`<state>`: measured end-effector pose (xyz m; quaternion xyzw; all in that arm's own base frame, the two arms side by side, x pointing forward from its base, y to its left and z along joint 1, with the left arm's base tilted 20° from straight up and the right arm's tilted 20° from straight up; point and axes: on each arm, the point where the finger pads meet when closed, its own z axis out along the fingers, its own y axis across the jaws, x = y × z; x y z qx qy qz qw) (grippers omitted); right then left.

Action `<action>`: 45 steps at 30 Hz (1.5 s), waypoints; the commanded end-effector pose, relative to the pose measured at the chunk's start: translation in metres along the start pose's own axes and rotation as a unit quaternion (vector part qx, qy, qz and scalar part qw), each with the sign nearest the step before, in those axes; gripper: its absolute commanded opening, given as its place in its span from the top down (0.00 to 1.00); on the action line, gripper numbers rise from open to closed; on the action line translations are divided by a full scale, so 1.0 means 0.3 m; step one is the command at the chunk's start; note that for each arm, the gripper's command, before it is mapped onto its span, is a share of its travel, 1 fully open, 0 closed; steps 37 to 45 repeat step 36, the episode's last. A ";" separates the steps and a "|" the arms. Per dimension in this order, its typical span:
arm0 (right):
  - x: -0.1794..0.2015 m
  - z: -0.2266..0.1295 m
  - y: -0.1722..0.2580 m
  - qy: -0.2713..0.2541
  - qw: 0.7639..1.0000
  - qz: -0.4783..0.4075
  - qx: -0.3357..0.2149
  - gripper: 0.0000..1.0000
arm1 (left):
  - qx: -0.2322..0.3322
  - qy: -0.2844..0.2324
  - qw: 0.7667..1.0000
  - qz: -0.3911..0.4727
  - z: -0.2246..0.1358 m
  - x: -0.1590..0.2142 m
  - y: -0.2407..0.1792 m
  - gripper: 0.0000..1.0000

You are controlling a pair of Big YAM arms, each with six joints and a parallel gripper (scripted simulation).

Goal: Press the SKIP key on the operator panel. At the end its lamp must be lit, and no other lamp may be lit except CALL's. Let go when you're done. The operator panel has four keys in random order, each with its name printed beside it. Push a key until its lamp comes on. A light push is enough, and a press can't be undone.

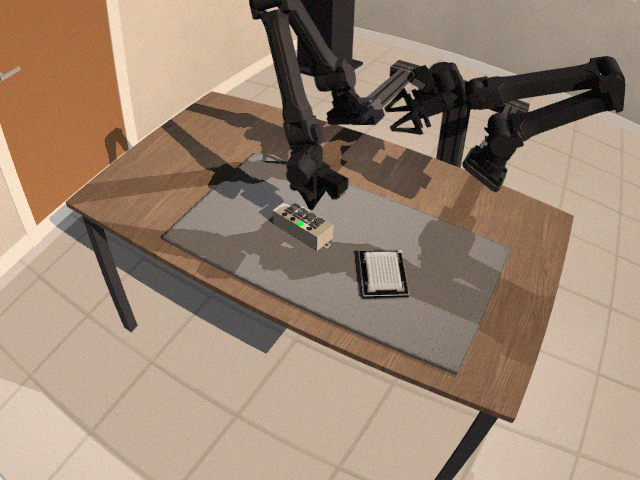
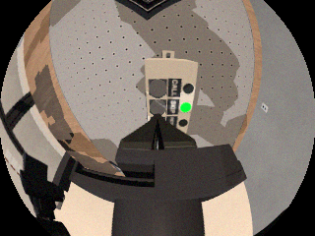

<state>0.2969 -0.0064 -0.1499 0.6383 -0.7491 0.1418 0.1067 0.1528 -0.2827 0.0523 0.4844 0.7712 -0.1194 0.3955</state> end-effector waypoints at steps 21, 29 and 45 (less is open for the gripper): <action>-0.006 -0.166 -0.008 -0.003 1.000 -0.002 0.004 1.00 | -0.005 -0.023 1.000 -0.003 0.001 -0.113 0.014 0.00; -0.006 -0.166 -0.008 -0.003 1.000 -0.002 0.004 1.00 | -0.001 -0.017 1.000 0.002 0.000 -0.067 0.003 0.00; -0.006 -0.166 -0.008 -0.003 1.000 -0.002 0.004 1.00 | -0.001 -0.017 1.000 0.002 0.000 -0.067 0.003 0.00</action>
